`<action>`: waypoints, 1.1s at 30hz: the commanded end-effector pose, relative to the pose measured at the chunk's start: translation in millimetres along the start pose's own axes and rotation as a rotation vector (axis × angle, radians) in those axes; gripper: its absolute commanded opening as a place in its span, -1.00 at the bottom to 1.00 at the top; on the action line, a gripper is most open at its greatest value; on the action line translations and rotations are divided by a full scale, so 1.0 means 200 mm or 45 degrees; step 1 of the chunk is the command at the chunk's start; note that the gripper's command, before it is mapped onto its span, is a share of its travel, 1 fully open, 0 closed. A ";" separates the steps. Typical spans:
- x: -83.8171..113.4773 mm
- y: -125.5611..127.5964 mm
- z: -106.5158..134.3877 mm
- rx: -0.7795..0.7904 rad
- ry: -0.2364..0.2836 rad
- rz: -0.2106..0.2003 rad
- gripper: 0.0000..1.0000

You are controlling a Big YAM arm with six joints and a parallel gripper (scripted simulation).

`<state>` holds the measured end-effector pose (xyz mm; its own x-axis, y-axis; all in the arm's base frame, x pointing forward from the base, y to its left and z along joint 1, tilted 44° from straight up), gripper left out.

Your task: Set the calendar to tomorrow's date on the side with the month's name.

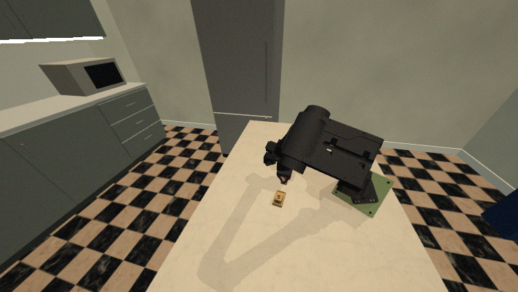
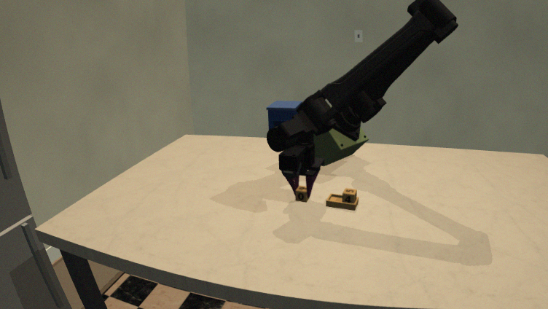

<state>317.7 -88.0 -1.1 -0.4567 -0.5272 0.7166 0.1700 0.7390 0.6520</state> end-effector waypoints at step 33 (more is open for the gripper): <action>0.06 -0.01 -0.09 0.009 -0.045 0.017 -0.07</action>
<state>317.7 -87.9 -1.1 -0.4564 -0.5273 0.7166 0.1704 0.7387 0.6521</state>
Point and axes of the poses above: the point where the finger pads meet when closed, its own x axis back along the fingers, its own y axis across the jaws, z = x × y, the point moved 1 cm from there along x, back along the fingers, and after that the axes turned 6 degrees about -x, right-handed, at the moved point
